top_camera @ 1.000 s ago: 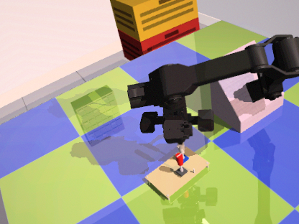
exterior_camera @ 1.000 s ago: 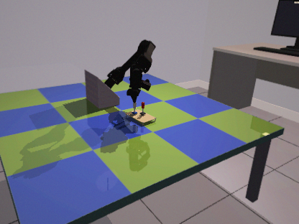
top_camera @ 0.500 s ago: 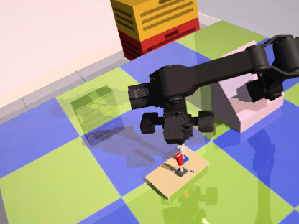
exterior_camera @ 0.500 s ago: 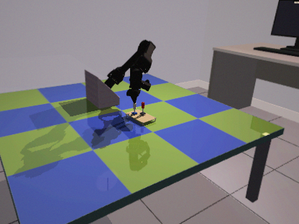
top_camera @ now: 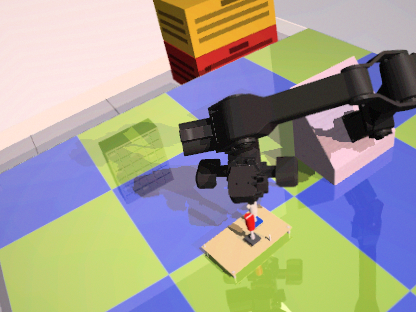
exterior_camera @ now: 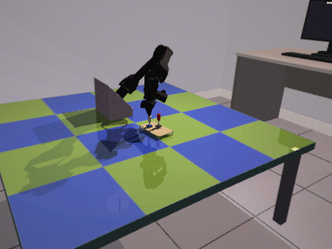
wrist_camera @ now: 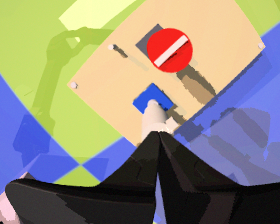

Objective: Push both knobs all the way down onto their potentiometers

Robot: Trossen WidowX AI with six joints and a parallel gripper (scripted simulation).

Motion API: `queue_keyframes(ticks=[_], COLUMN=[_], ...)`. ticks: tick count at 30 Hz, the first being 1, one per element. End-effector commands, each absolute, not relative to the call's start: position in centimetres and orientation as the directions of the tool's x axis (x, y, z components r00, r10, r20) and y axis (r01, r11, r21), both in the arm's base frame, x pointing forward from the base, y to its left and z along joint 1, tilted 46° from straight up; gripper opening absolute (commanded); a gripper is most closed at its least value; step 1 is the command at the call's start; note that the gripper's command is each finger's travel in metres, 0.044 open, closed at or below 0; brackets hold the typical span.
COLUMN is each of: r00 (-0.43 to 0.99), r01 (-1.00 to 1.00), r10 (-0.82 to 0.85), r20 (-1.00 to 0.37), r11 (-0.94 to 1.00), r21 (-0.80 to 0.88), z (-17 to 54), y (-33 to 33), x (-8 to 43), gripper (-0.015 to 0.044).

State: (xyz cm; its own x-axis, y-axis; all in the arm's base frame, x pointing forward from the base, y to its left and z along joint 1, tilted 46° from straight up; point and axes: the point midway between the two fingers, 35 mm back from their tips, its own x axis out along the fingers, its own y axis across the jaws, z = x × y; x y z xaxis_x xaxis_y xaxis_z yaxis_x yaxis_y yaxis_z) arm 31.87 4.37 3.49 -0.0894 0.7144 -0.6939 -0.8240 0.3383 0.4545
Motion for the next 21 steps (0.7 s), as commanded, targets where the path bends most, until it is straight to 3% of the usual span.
queue_keyframes(ticks=[1, 21], r00=[-0.09, -0.09], r01=[-0.825, -0.825], r10=[0.716, 0.716], r20=[-0.692, -0.692], r11=[0.336, 0.336], r21=[0.454, 0.454], z=[3.31, 2.98], y=[4.69, 5.04], x=[31.91, 31.87], gripper=[0.0, 0.0])
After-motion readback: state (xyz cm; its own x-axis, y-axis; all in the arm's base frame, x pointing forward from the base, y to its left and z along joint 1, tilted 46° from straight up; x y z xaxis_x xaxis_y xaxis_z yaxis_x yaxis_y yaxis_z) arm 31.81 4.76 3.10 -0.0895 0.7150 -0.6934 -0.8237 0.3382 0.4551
